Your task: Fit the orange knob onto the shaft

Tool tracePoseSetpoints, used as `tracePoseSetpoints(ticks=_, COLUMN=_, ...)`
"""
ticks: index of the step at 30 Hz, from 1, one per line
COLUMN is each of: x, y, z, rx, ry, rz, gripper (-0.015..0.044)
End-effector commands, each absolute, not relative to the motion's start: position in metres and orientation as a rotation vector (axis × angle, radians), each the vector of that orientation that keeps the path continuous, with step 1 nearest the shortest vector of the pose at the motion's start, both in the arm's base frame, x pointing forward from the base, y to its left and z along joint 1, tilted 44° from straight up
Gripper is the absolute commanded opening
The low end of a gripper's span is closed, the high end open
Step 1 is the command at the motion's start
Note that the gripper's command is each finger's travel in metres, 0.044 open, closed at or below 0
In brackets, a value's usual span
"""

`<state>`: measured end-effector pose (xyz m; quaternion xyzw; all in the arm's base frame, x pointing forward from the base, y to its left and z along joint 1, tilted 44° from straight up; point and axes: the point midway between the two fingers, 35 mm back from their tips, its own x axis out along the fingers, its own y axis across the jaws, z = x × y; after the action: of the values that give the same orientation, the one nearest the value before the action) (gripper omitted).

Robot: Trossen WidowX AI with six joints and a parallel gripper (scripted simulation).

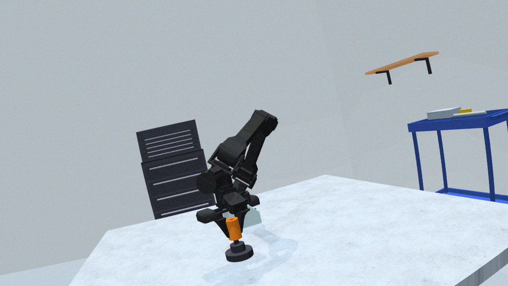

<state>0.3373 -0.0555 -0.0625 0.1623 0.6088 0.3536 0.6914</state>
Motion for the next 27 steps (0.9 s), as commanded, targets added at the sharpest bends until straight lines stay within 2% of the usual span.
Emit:
tracePoseSetpoints(ticks=1, x=0.3395, y=-0.0576, z=-0.0602, rx=0.364, ry=1.354, rz=0.789, gripper=0.0)
tracePoseSetpoints(ticks=11, x=0.3438, y=-0.0596, z=-0.0587, rx=0.199, ry=1.258, rz=0.921, gripper=0.0)
tracePoseSetpoints(ticks=27, x=0.3414, y=-0.0566, z=-0.0617, rx=0.199, ry=1.258, rz=0.921, gripper=0.0)
